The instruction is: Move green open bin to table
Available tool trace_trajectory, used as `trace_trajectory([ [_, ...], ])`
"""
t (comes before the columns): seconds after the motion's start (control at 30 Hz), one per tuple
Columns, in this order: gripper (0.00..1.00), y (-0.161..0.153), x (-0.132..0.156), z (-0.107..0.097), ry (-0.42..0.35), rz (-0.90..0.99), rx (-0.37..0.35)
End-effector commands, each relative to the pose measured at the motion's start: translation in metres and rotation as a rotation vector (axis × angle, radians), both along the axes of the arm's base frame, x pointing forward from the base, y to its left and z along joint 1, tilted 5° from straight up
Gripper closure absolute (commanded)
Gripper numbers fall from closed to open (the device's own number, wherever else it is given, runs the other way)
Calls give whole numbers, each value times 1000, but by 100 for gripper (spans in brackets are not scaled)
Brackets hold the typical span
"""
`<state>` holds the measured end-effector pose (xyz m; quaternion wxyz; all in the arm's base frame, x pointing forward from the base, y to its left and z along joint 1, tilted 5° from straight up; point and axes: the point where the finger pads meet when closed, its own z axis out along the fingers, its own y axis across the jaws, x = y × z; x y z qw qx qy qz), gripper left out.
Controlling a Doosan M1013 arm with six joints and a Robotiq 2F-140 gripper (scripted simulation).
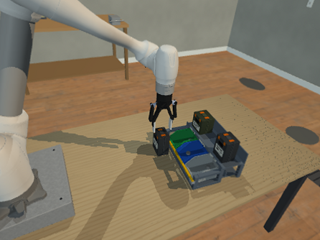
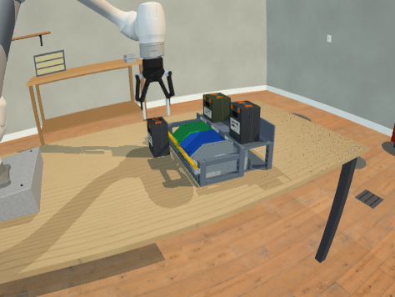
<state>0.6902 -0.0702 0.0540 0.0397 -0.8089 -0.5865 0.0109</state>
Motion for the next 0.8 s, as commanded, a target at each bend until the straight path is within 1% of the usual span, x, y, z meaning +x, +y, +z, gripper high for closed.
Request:
trace_trajectory([
  [0.0, 43, 0, 0, 0, 0, 0, 0],
  [0.13, 43, 0, 0, 0, 0, 0, 0],
  [0.3, 43, 2, -2, -30, -1, 11, 1],
  [0.7, 43, 2, -2, -30, -1, 11, 1],
  [0.77, 43, 2, -3, -41, -1, 11, 1],
])
